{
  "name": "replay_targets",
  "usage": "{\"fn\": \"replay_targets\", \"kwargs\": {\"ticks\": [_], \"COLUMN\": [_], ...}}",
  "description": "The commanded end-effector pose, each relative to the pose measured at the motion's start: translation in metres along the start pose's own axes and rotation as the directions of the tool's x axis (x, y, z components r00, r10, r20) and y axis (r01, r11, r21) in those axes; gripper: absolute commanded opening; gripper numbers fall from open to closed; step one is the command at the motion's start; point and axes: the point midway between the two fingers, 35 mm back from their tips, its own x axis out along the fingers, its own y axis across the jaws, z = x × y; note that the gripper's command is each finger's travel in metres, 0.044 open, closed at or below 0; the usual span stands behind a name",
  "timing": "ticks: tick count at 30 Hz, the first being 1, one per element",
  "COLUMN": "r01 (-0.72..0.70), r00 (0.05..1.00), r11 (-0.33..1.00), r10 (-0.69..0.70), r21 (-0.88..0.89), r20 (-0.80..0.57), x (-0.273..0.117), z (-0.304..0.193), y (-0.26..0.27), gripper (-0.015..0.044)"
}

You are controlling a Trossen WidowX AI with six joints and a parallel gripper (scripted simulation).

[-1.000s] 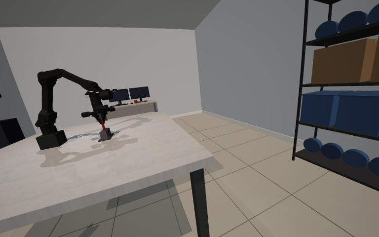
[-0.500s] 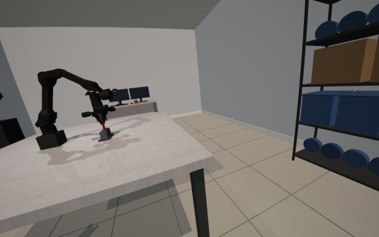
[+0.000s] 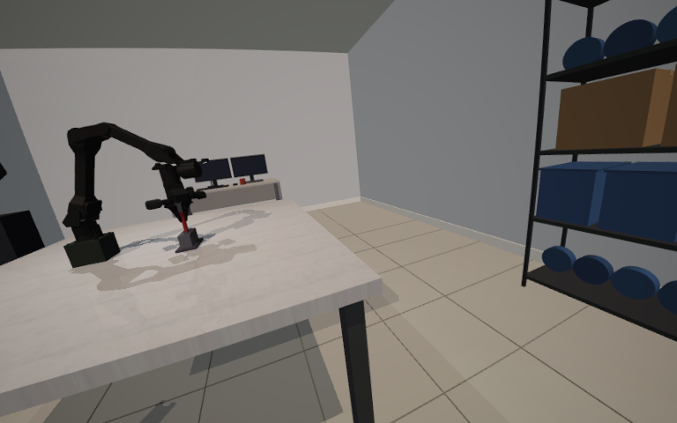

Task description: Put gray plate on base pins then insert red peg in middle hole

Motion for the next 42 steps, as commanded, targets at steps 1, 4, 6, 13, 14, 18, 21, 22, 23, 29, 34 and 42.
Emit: {"fn": "replay_targets", "kwargs": {"ticks": [1,4,6,13,14,18,21,22,23,29,34,42], "r01": [0.002,0.002,0.002,0.002,0.002,0.002,0.002,0.002,0.002,0.002,0.002,0.002], "r00": [1.0,1.0,1.0,1.0,1.0,1.0,1.0,1.0,1.0,1.0,1.0,1.0], "r11": [1.0,1.0,1.0,1.0,1.0,1.0,1.0,1.0,1.0,1.0,1.0,1.0], "r10": [-0.002,-0.002,-0.002,-0.002,-0.002,-0.002,-0.002,-0.002,-0.002,-0.002,-0.002,-0.002], "r21": [0.0,0.0,0.0,0.0,0.0,0.0,0.0,0.0,0.0,0.0,0.0,0.0], "r20": [-0.002,-0.002,-0.002,-0.002,-0.002,-0.002,-0.002,-0.002,-0.002,-0.002,-0.002,-0.002], "x": [0.0013,0.0014,0.0016,0.0018,0.0018,0.0018,0.0018,0.0018,0.0018,0.0019,0.0019,0.0019], "z": [-0.0007,-0.0004,-0.0002,0.0,0.0,0.0,0.0002,0.0004,0.0006,0.0007,0.0003,-0.0009], "y": [-0.0011,-0.0016,-0.0016,-0.001,-0.001,-0.0007,-0.0003,0.0001,0.0004,0.0015,0.0011,0.0004], "gripper": [0.0,0.0,0.0,0.0,0.0,0.0,0.0,0.0,0.0,0.0,0.0,0.0]}}
